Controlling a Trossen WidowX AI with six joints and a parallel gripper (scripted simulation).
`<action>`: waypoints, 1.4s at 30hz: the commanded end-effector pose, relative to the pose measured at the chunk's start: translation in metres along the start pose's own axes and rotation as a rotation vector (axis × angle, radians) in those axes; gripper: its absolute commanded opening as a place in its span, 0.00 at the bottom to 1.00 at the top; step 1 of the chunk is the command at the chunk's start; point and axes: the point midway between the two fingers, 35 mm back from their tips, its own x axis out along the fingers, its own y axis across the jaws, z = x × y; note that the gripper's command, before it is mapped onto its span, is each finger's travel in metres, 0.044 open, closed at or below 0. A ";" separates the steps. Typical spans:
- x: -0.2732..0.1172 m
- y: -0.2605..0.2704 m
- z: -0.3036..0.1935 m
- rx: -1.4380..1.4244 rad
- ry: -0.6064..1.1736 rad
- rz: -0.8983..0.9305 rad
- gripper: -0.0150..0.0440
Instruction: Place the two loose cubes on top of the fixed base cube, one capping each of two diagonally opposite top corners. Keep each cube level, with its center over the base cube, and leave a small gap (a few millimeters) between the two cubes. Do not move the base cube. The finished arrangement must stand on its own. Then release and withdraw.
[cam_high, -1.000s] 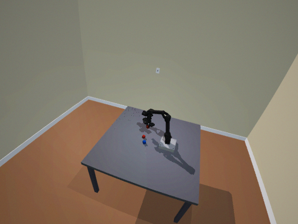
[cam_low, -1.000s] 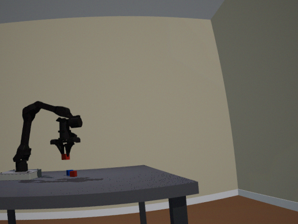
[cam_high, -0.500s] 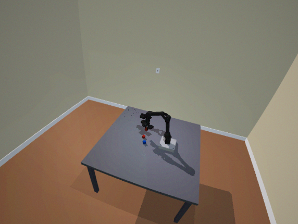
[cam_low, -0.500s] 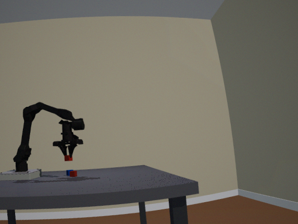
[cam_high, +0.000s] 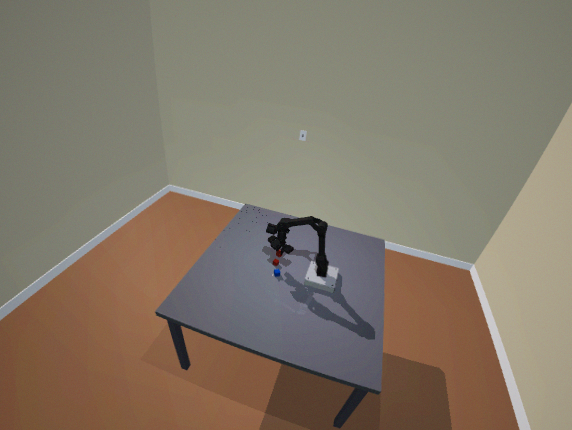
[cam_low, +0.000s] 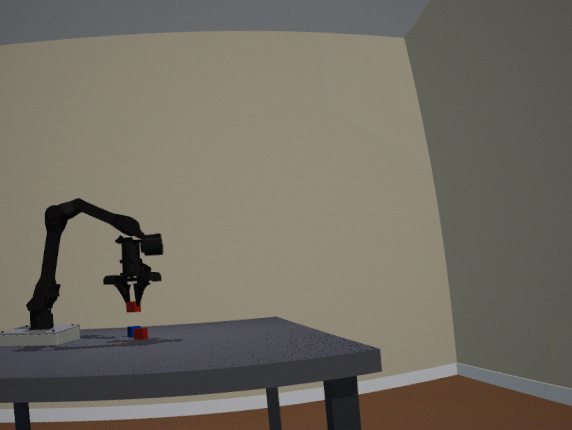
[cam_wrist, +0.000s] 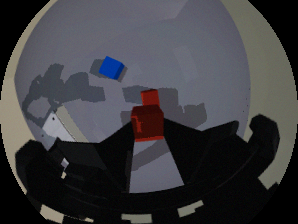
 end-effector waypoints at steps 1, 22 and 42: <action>0.004 0.008 0.010 -0.017 0.000 0.003 0.43; 0.019 0.049 0.058 -0.126 -0.003 0.005 0.43; 0.029 0.056 0.066 -0.144 -0.003 0.005 0.43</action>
